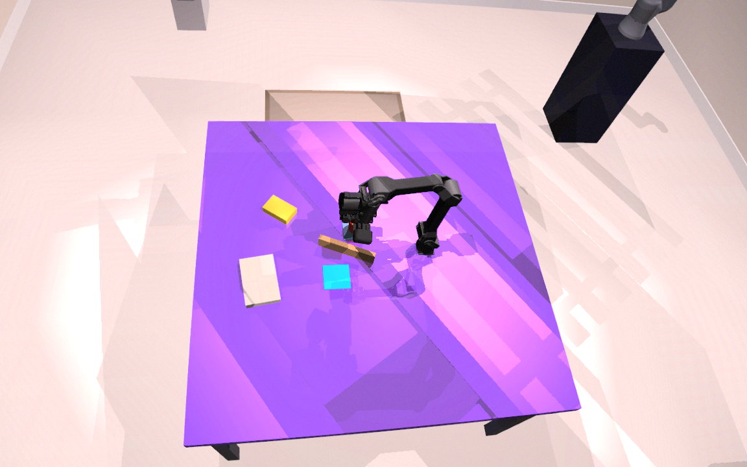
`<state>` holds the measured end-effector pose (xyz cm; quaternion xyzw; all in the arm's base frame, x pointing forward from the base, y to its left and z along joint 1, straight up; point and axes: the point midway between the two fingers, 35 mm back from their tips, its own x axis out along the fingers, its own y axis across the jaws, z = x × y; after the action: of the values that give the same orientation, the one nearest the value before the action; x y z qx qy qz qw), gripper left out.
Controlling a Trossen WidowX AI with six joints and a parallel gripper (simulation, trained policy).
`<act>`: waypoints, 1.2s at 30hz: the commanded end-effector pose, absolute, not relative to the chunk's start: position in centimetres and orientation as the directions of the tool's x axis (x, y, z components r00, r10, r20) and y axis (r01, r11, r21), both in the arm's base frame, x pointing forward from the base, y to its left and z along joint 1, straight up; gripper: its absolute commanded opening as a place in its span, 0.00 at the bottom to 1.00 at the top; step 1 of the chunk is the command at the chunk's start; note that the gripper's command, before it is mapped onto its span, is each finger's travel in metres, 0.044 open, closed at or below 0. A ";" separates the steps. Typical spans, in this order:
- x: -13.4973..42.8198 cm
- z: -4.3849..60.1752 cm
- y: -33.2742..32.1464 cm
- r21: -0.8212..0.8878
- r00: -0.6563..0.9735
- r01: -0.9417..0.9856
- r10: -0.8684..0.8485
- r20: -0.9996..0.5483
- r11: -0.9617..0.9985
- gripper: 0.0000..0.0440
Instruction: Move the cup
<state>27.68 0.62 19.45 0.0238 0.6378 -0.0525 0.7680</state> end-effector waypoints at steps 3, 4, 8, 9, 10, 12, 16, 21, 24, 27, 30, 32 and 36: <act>27.4 18.8 -0.4 -0.060 0.118 0.094 -0.070 -0.991 0.994 0.25; 27.4 18.6 -0.5 -0.063 0.106 0.092 -0.073 -0.992 0.994 0.25; 27.2 17.9 -1.2 -0.075 0.066 0.082 -0.081 -0.995 0.994 0.25; 27.2 17.7 -1.3 -0.078 0.057 0.079 -0.082 -0.995 0.994 0.26; 27.2 17.5 -1.5 -0.080 0.049 0.077 -0.084 -0.995 0.994 0.26; 27.1 17.0 -1.8 -0.084 0.035 0.072 -0.086 -0.996 0.994 0.26; 27.0 16.1 -2.4 -0.089 0.009 0.061 -0.090 -0.996 0.994 0.28; 26.9 14.8 -3.2 -0.094 -0.020 0.045 -0.093 -0.995 0.995 0.30; 26.8 14.0 -3.6 -0.095 -0.037 0.034 -0.094 -0.995 0.995 0.32; 26.7 13.2 -4.1 -0.095 -0.052 0.021 -0.094 -0.994 0.995 0.33; 26.6 12.4 -4.5 -0.093 -0.066 0.007 -0.093 -0.994 0.996 0.35; 26.5 11.8 -4.7 -0.091 -0.075 -0.004 -0.091 -0.993 0.996 0.36; 26.3 10.5 -5.1 -0.086 -0.092 -0.029 -0.088 -0.992 0.996 0.37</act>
<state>26.62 -4.78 11.54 -0.0325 0.7318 -0.0281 0.6802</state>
